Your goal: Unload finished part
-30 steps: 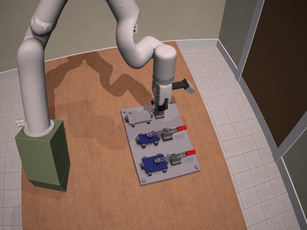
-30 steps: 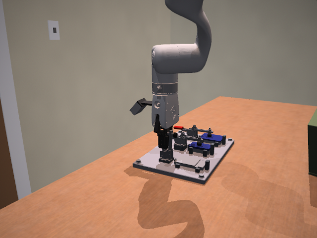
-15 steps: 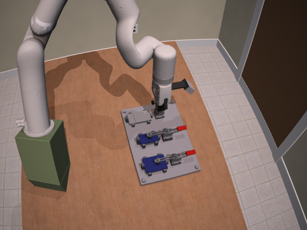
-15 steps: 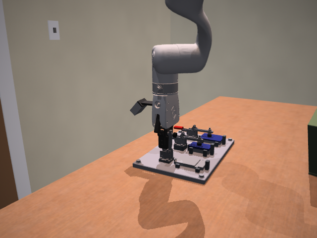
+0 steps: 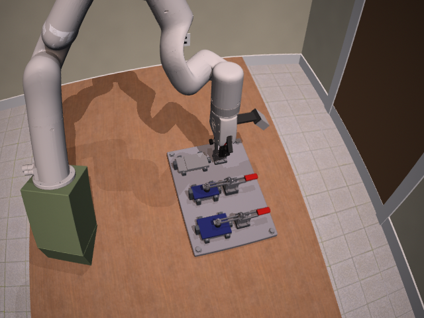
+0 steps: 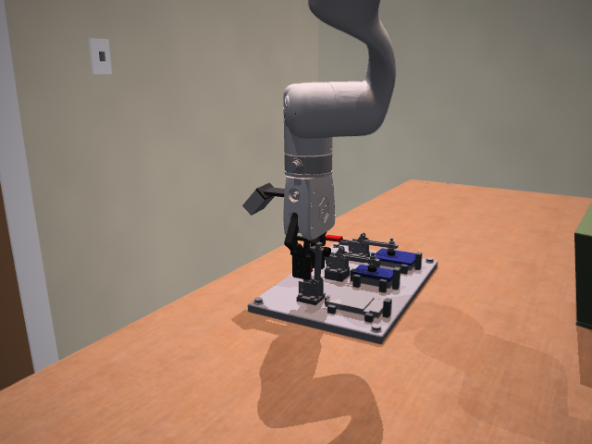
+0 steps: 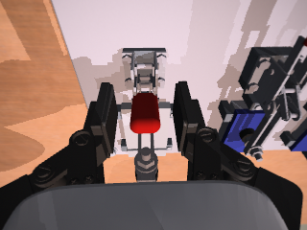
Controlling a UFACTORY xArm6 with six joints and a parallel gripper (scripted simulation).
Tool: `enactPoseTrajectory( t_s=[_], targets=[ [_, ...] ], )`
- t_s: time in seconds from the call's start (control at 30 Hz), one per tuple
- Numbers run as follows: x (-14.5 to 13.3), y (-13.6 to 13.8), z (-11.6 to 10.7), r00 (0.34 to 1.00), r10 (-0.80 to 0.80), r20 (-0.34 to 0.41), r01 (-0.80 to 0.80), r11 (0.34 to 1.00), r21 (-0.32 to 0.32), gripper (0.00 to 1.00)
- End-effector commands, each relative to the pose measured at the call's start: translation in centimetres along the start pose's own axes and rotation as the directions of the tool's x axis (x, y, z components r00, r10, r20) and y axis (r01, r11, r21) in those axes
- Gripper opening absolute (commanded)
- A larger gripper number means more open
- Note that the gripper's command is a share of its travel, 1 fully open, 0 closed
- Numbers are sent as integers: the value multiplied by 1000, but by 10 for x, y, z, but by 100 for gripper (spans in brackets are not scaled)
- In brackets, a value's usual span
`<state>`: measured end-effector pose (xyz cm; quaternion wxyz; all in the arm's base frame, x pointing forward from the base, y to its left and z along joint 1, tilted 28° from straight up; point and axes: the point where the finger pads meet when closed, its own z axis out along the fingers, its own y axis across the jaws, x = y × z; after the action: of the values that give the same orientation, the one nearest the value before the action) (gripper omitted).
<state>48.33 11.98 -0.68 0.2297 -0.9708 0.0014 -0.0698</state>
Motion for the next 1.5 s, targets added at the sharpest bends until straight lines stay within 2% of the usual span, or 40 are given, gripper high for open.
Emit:
enactPoseTrajectory(
  t_s=[0.0, 0.73, 1.17, 1.47],
  targets=[
    [2, 0, -1, 1000, 0, -5, 0, 1000, 0, 47],
    [1, 0, -3, 1000, 0, -3, 0, 1000, 0, 47],
    [1, 0, -35, 1000, 0, -3, 0, 1000, 0, 47],
    [1, 0, -49, 1000, 0, -3, 0, 1000, 0, 47]
  ],
)
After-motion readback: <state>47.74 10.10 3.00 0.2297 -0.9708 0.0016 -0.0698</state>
